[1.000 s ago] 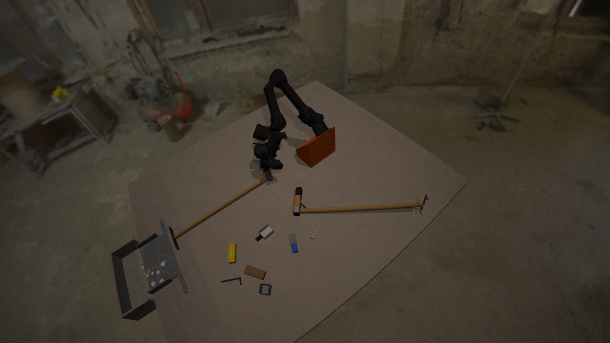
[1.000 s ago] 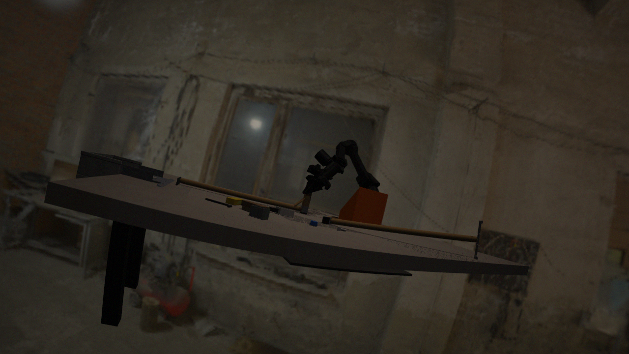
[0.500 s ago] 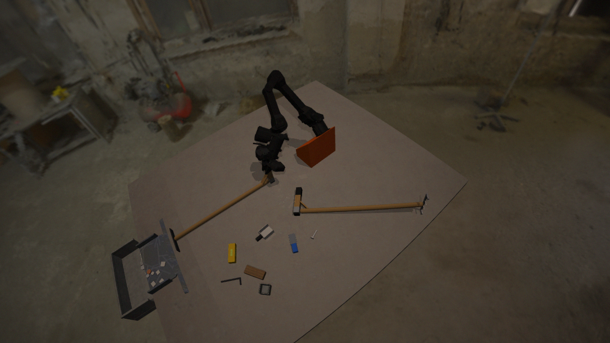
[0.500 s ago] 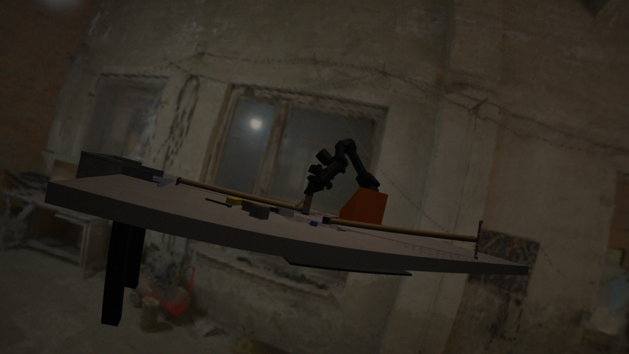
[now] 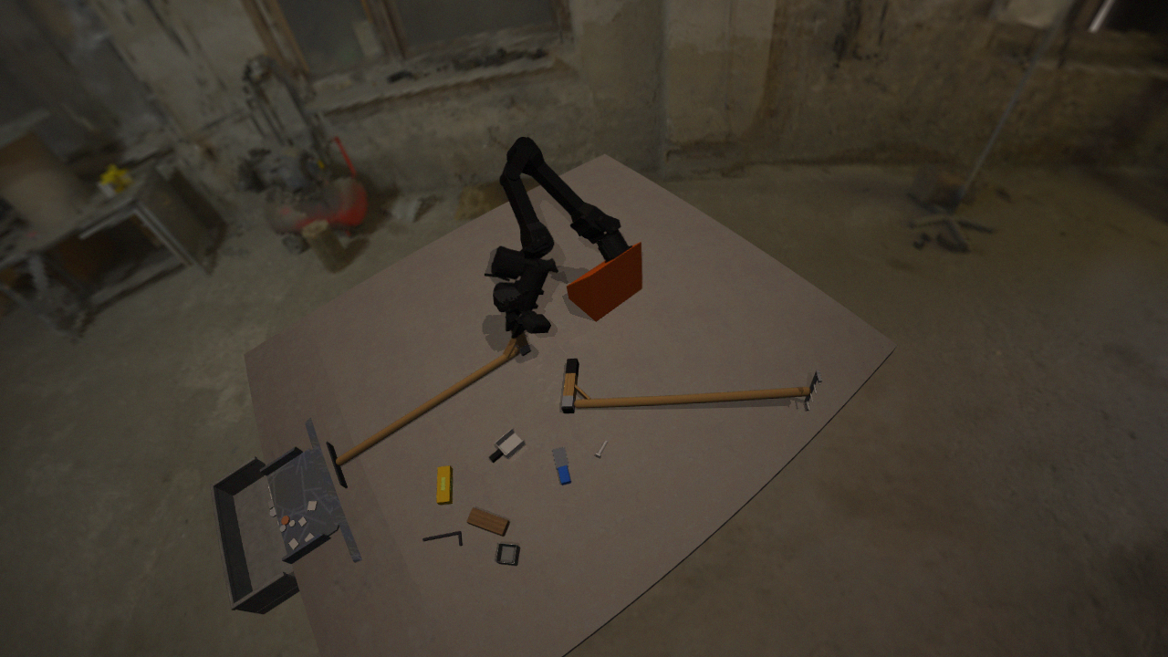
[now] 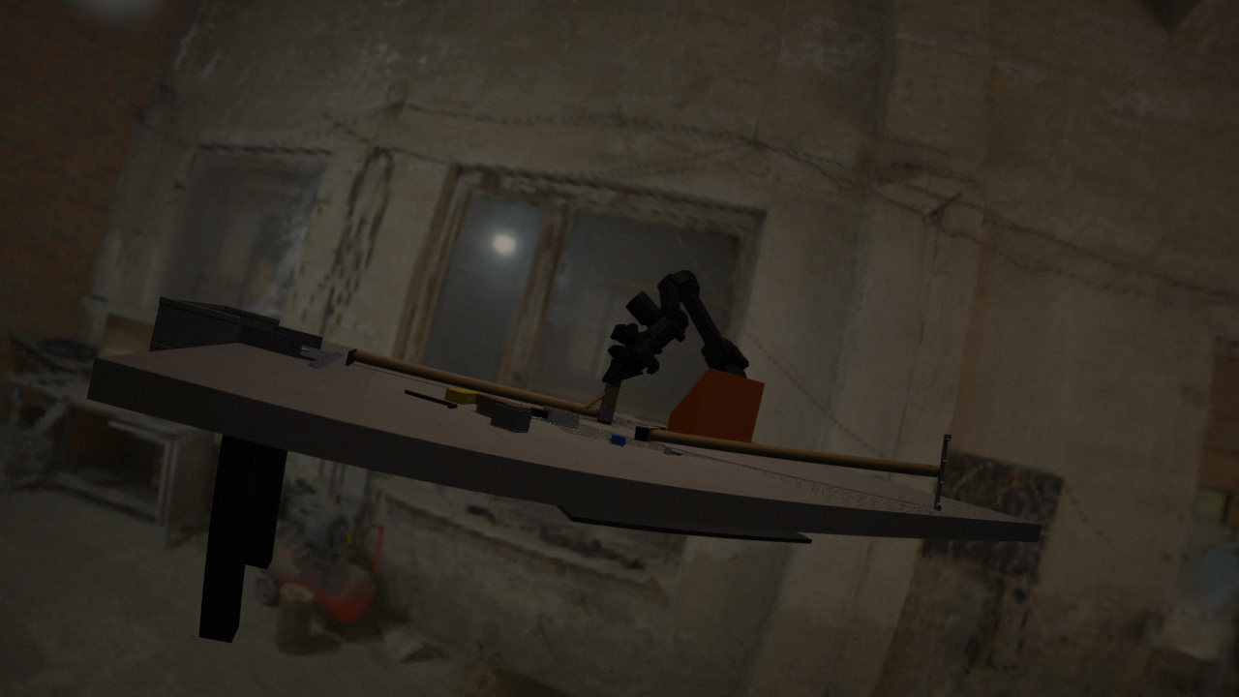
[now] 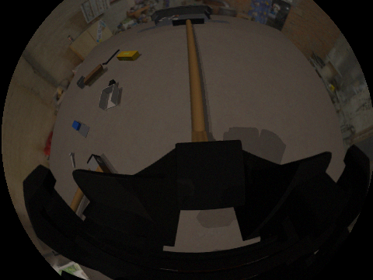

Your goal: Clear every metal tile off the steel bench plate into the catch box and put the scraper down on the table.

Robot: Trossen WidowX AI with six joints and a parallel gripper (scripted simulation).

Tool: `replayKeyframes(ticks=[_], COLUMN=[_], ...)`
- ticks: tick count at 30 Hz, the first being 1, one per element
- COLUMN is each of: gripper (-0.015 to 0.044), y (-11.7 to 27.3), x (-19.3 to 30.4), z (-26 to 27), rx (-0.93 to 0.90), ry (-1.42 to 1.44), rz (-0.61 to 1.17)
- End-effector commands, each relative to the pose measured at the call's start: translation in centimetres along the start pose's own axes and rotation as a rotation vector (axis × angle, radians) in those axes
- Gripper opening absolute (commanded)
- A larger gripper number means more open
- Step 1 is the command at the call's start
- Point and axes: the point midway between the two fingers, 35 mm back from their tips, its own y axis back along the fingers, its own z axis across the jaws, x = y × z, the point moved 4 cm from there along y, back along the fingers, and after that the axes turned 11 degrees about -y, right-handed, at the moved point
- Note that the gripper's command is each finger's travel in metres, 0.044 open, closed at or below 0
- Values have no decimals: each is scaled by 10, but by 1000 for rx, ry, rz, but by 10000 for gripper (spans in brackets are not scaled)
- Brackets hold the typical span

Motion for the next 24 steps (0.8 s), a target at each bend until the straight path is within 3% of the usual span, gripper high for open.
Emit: replayKeyframes(ticks=[1,24], gripper=[0,0], y=[1,5], x=[1,11], z=[8,37], rx=[-8,-6], ry=[1,2], rz=[-3,-6])
